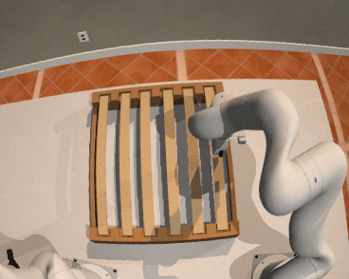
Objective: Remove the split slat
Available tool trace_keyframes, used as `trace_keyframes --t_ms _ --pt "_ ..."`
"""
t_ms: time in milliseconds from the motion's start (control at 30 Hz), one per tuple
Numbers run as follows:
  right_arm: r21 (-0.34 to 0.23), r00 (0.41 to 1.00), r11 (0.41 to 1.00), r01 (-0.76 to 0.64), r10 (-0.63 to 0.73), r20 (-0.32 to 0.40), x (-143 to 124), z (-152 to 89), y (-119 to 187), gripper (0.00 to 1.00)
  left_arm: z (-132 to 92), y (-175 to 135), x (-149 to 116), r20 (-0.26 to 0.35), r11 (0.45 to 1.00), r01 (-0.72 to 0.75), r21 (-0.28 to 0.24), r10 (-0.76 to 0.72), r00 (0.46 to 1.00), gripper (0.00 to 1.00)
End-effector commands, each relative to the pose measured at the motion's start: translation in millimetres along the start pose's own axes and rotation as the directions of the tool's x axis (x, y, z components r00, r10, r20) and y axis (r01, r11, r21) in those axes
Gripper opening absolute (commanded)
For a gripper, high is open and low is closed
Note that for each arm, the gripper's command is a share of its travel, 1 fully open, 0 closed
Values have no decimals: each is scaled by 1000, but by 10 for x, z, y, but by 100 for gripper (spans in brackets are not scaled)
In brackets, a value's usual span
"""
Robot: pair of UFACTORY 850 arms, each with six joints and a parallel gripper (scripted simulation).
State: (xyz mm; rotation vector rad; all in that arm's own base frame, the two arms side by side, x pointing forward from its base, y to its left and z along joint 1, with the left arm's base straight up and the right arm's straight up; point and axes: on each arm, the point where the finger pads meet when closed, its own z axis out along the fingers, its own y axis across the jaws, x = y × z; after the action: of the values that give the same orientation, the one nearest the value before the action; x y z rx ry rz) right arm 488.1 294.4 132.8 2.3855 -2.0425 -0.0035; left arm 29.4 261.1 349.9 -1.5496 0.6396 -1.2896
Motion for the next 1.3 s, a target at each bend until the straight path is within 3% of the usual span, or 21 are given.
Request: trace_keyframes --t_ms 0,1267 --pt "2 1000 1000 0 0 1 -3 -9 -8 0 -1 -4 -1 0 1000 -1 0 1 1000 100" --pt "2 1000 1000 0 0 1 -12 50 -9 0 -1 -4 -1 0 1000 -1 0 1 1000 100"
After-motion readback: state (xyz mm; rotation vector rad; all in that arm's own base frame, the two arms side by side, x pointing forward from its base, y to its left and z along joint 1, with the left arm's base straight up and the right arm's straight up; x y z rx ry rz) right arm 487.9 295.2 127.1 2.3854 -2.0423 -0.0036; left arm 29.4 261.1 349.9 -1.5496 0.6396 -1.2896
